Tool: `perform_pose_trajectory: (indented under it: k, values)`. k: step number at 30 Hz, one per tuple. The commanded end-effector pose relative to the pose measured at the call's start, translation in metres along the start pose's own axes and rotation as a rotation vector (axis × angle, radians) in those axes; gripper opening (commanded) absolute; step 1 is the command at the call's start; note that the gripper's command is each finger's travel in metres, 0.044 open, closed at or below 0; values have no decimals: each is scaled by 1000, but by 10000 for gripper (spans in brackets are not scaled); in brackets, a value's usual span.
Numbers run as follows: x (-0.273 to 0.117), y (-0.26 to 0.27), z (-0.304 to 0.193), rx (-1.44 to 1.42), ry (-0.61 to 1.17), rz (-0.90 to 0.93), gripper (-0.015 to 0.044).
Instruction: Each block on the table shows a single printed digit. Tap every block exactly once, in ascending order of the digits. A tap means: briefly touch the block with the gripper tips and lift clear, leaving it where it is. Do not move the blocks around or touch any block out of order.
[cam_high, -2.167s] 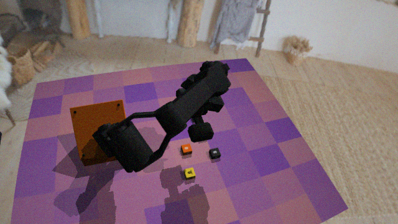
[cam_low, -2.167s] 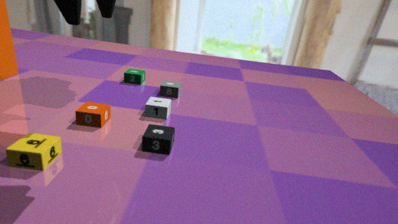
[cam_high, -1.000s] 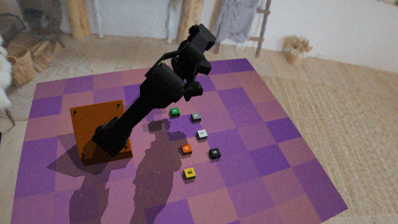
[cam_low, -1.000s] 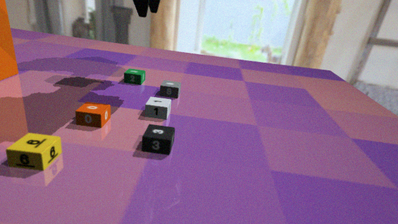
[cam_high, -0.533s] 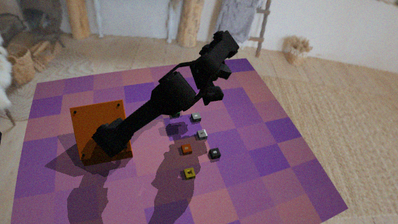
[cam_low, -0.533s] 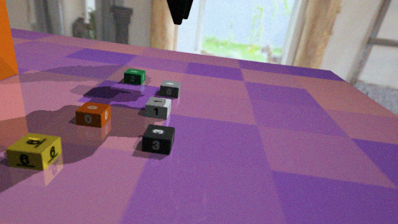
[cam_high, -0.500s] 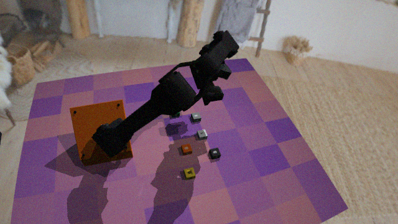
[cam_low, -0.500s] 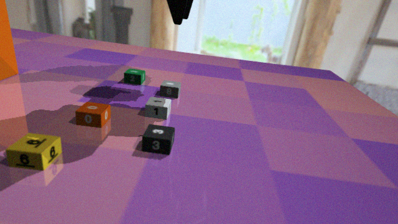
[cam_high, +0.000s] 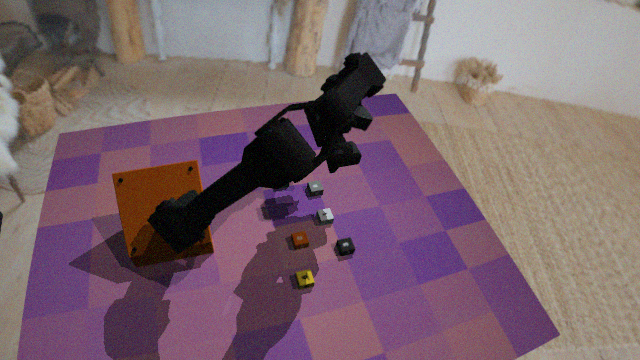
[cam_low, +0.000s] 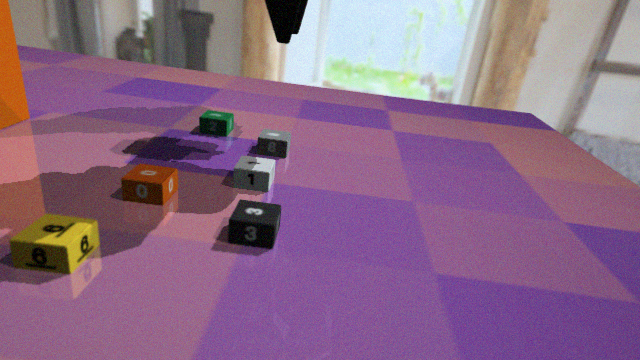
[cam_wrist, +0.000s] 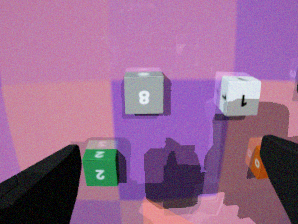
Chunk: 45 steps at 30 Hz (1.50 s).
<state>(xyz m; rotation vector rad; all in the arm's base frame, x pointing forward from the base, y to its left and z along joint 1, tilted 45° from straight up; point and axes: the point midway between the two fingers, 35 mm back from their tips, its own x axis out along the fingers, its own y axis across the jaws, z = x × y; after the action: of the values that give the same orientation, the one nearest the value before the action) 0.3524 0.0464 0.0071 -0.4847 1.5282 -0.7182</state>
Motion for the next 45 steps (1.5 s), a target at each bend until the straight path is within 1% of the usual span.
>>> perform_pose_trajectory:
  k: [1,3,5,26,27,30,32,45]
  values:
    - [-2,-44,1,15,-6,-1,400]
    - [-1,-70,-3,15,-5,-4,400]
    - [-1,-80,-4,15,-5,-5,400]
    - [-1,-83,-3,15,-5,-5,400]
    - [-1,-95,-1,15,-5,-4,400]
    - [-2,-159,6,15,-5,-7,400]
    - [-2,-175,6,15,-5,-10,400]
    - [-2,-175,6,15,-5,-10,400]
